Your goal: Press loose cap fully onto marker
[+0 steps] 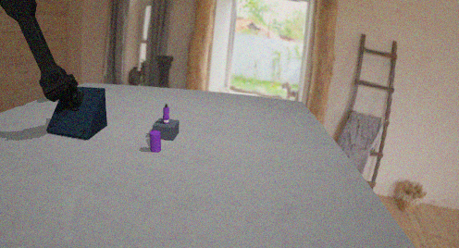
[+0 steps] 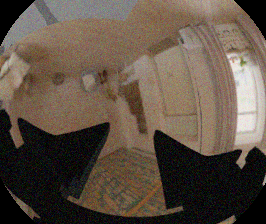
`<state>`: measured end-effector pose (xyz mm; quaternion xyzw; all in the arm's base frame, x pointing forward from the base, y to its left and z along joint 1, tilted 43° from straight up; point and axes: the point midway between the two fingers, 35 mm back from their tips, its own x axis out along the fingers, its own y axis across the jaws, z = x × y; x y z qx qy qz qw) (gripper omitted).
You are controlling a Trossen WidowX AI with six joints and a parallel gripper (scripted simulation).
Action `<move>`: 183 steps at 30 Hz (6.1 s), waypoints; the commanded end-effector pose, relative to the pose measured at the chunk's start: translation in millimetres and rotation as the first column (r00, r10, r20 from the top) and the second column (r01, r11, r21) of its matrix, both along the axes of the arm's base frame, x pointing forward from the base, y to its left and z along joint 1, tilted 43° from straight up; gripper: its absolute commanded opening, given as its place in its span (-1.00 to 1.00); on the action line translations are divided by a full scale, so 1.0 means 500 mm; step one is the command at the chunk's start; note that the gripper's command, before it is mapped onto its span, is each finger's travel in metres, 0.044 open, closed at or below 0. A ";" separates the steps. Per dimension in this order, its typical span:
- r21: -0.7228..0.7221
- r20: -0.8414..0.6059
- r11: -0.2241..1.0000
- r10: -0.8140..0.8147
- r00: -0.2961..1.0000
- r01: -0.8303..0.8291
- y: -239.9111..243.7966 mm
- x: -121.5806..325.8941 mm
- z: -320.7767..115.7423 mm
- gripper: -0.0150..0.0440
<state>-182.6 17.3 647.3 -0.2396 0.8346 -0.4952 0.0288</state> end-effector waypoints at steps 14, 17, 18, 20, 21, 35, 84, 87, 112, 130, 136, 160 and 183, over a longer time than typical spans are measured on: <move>0.692 -0.710 0.611 0.476 0.519 0.385 -0.395 0.358 0.024 0.32; 0.663 -0.741 0.548 0.574 0.348 0.509 -0.440 0.440 0.000 0.32; 0.644 -0.743 0.532 0.605 0.286 0.550 -0.453 0.469 -0.010 0.32; 0.591 -0.734 0.506 0.660 0.159 0.628 -0.477 0.528 -0.033 0.32; 0.558 -0.723 0.498 0.684 0.094 0.664 -0.487 0.557 -0.046 0.32; 0.036 -0.393 0.606 0.740 -0.546 0.795 -0.512 0.871 -0.231 0.32; 0.383 0.761 0.243 0.465 0.453 -0.891 -0.108 0.993 -1.122 0.32; 0.382 0.760 0.244 0.466 0.453 -0.891 -0.133 0.990 -1.145 0.32; 0.382 0.760 0.243 0.466 0.453 -0.892 -0.186 0.992 -1.205 0.32; 0.381 0.759 0.245 0.468 0.453 -0.892 -0.224 0.990 -1.245 0.32; 0.381 0.759 0.245 0.468 0.453 -0.892 -0.224 0.990 -1.245 -0.05; 0.382 0.760 0.244 0.465 0.453 -0.892 -0.163 0.994 -1.183 -0.49; 0.385 0.767 0.236 0.456 0.451 -0.892 -0.036 1.009 -1.187 -0.49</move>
